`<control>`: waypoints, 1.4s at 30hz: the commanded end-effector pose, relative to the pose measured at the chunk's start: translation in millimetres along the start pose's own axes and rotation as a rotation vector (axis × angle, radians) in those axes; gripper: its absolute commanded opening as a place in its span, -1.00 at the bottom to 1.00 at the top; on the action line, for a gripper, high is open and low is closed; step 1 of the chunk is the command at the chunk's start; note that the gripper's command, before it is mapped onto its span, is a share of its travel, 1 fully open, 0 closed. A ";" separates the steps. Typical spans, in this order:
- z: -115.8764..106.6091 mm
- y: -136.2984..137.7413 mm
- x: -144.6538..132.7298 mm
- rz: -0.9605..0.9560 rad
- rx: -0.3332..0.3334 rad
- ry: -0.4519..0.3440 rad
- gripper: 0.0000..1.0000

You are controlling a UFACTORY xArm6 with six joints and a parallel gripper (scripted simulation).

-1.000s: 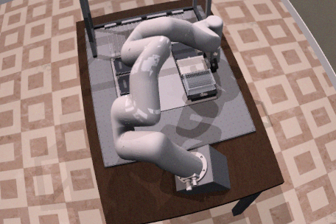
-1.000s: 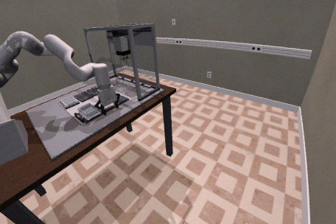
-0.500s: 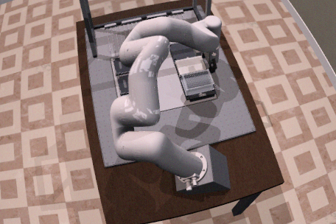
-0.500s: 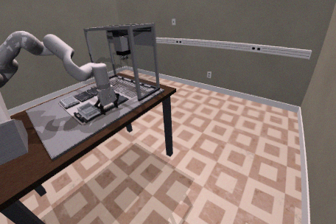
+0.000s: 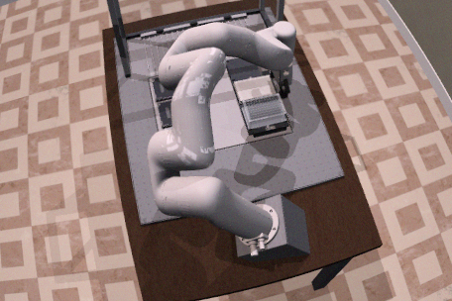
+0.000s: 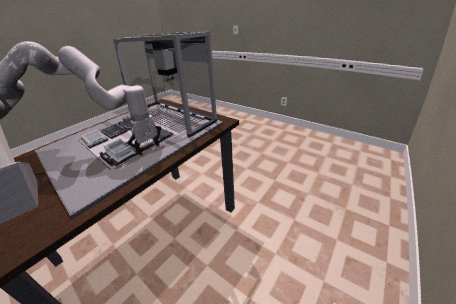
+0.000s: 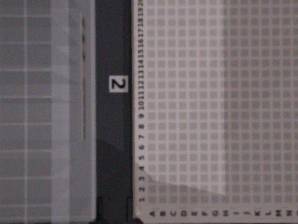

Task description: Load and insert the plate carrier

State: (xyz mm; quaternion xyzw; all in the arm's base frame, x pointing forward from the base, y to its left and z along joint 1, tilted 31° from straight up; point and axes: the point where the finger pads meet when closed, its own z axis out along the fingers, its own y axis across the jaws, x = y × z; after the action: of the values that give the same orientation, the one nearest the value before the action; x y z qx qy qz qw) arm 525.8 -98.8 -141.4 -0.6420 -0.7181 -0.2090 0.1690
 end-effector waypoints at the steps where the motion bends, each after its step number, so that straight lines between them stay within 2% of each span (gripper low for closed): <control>1: -2.1 1.7 1.2 -0.001 -0.004 -0.002 1.00; 20: -2.1 1.8 1.2 -0.001 -0.004 -0.002 1.00; 42: -2.1 1.7 -12.1 -0.001 -0.004 -0.002 1.00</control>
State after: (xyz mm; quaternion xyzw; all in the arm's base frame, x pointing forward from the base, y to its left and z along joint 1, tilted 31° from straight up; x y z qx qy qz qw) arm 526.9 -107.0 -146.3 -0.6419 -0.7181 -0.2091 0.1691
